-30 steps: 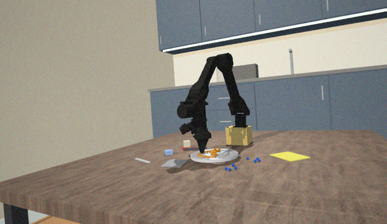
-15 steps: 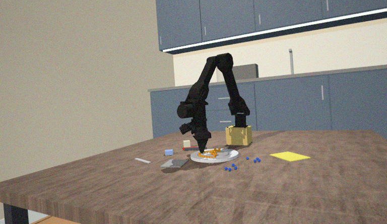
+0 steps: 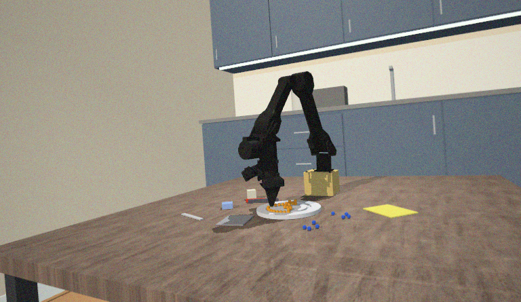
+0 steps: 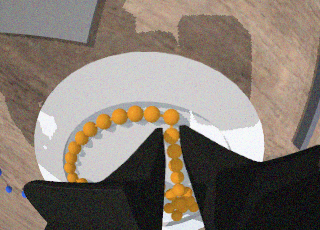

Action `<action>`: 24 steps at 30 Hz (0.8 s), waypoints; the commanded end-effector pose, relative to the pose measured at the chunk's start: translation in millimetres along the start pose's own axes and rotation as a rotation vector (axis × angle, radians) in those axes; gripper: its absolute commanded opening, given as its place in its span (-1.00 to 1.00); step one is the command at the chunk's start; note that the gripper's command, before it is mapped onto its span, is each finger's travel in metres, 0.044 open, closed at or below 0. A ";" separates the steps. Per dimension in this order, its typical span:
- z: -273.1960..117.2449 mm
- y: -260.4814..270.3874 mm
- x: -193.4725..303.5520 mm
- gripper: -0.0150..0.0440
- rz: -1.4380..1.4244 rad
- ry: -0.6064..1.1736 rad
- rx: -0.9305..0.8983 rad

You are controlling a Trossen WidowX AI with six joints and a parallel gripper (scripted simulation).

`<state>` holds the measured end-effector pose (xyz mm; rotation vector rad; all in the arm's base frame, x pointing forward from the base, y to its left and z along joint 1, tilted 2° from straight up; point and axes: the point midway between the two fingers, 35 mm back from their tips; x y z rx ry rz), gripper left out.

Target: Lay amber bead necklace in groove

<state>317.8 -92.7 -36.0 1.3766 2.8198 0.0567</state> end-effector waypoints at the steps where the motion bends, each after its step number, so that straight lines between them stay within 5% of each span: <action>1: -0.3 0.1 -0.2 -0.49 0.000 -0.001 0.000; 24: -6.0 -12.9 -3.9 -0.49 0.004 0.004 0.003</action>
Point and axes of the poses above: the point midway between the two fingers, 35 mm back from their tips, its own z axis out along the fingers, its own y axis across the jaws, x = y × z, and after that the axes turned 6 degrees about -z, right-handed
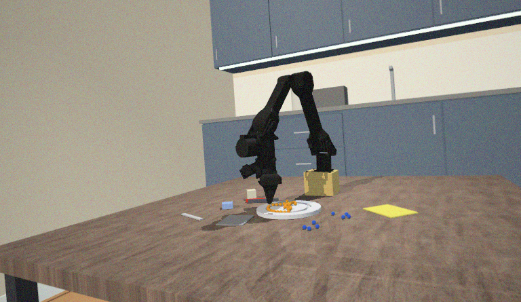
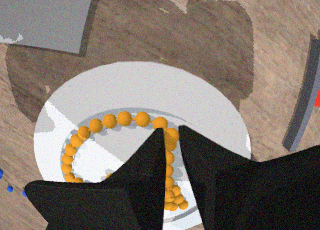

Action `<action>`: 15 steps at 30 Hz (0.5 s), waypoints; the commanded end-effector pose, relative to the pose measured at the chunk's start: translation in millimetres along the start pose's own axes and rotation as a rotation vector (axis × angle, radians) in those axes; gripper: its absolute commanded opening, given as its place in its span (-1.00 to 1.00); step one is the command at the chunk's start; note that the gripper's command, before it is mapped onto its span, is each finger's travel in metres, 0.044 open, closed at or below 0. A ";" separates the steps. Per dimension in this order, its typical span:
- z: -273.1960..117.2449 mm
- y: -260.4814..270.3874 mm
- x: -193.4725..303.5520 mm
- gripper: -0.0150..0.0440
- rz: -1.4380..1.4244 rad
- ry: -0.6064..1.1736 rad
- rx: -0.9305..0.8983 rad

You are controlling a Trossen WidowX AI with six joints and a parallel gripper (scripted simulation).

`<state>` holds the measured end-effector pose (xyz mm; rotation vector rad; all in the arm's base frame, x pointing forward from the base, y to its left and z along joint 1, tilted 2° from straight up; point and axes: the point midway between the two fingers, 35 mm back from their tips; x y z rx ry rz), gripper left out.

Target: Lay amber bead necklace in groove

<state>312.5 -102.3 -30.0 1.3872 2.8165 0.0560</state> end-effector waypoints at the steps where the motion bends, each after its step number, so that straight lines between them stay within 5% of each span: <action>1: 0.4 -3.1 0.2 -0.49 -0.003 0.003 0.002; 15: 4.9 -2.2 -1.1 -0.40 0.000 -0.004 -0.003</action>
Point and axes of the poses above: the point midway between the two fingers, 35 mm back from their tips, its own z axis out along the fingers, its own y axis across the jaws, x = y × z, and after that the axes turned 6 degrees about -z, right-handed
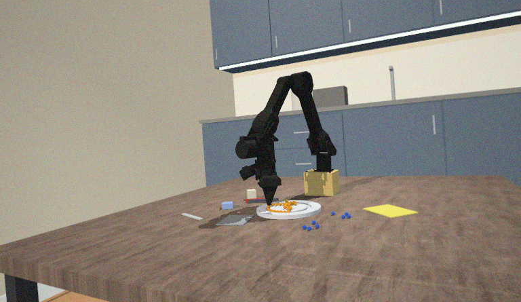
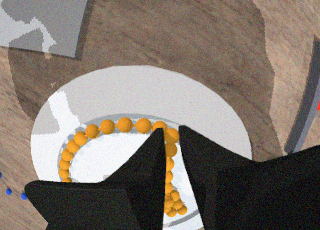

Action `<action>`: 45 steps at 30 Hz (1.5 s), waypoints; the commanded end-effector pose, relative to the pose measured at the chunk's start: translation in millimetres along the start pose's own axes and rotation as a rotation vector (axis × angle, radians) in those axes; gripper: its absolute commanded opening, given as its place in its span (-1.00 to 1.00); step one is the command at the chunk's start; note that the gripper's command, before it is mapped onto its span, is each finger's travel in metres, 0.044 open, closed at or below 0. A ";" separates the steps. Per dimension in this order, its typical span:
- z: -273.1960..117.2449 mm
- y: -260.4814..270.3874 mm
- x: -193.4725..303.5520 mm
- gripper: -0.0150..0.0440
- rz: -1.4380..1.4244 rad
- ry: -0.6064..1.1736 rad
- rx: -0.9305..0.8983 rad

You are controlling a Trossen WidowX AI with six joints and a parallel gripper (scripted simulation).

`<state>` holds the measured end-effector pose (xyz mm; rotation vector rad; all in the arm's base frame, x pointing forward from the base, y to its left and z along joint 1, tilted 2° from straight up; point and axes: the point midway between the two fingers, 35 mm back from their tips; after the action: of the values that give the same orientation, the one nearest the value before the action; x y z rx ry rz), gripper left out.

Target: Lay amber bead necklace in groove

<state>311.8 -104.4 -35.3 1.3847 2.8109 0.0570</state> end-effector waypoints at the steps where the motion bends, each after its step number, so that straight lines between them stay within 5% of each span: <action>1: -0.3 -0.1 0.2 -0.31 0.000 0.001 0.001; 16: -1.8 -0.7 1.1 1.00 0.000 0.006 0.004; 36: -4.8 -0.7 1.1 1.00 -0.004 0.008 0.005; 45: -36.9 3.6 11.6 0.20 0.263 0.008 0.006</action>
<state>307.1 -95.8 -3.9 1.6886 2.6560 0.0545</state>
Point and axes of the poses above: the point midway between the two fingers, 35 mm back from their tips, its own z axis out along the fingers, its own y axis across the jaws, x = y × z, and after that the axes turned 6 degrees about -z, right-handed
